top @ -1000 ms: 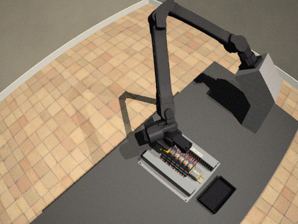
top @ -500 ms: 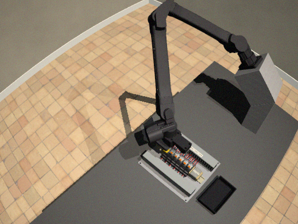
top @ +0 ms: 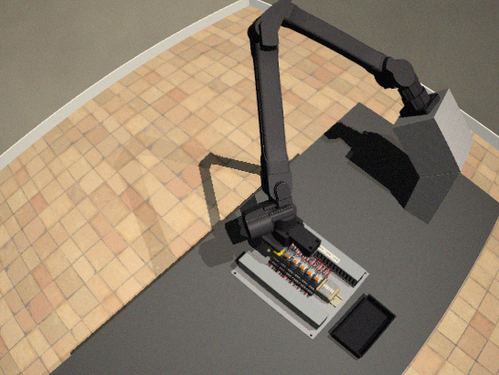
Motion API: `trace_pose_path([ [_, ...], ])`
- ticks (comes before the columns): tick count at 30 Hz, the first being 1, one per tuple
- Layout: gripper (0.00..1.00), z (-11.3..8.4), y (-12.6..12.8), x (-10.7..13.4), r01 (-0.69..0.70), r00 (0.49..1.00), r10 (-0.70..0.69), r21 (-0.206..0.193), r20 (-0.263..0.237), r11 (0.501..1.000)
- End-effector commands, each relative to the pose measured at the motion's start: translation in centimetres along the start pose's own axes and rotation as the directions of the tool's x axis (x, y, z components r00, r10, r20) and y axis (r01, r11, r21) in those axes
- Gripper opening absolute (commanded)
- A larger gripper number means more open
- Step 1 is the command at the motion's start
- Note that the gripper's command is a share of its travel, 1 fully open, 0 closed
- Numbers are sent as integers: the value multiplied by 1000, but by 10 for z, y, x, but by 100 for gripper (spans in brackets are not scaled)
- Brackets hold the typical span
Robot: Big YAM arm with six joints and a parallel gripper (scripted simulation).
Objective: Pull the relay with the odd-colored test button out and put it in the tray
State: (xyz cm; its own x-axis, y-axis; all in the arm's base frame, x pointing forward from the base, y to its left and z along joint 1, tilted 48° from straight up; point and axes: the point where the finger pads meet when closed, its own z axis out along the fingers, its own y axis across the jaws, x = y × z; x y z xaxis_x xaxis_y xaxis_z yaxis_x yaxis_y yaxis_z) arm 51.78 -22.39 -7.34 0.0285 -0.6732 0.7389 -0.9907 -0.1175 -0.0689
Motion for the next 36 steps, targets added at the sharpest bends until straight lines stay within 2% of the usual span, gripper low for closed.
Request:
trace_pose_path([
  [1,59,-5,-7,13,-12,1000,12,13,-4,1000],
  [21,59,-2,-7,12,-12,1000,12,12,-4,1000],
  [36,59,18,-5,7,-10,1000,10,8,-3,1000],
])
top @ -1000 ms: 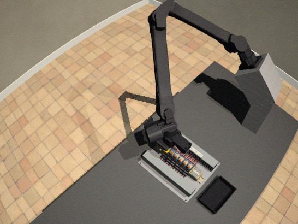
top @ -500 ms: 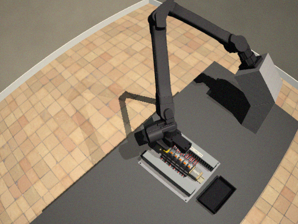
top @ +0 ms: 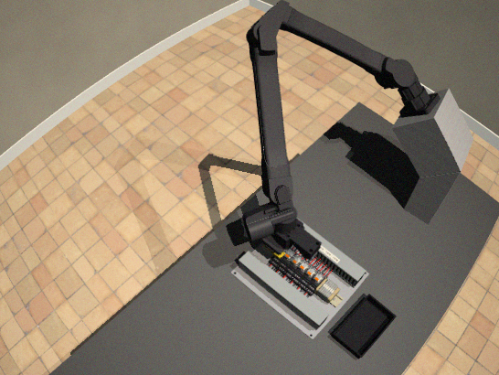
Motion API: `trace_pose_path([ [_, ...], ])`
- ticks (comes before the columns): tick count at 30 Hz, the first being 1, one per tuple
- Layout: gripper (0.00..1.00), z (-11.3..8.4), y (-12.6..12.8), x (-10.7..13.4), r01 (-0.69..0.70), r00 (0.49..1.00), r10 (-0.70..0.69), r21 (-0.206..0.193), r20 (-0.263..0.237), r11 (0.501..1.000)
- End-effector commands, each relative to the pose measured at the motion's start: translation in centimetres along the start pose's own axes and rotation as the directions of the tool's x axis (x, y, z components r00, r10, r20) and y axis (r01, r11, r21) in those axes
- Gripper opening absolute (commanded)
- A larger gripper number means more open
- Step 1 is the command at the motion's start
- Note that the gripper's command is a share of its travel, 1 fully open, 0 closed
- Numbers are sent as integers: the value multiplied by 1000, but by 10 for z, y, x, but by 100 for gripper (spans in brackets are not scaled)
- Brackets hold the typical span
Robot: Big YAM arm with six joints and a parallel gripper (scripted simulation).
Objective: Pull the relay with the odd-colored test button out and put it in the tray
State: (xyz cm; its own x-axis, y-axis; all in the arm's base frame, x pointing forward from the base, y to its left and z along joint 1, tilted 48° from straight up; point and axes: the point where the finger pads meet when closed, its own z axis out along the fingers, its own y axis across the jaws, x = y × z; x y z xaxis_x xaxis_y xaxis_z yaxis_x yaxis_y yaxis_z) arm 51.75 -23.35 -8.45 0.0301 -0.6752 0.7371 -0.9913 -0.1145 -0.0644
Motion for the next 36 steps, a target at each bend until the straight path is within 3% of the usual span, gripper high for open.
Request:
trace_pose_path([
  [1,59,4,-7,9,-11,1000,11,13,-6,1000],
  [17,59,20,-4,7,-8,1000,8,10,-5,1000],
  [36,59,10,-14,16,-22,1000,22,34,-13,999],
])
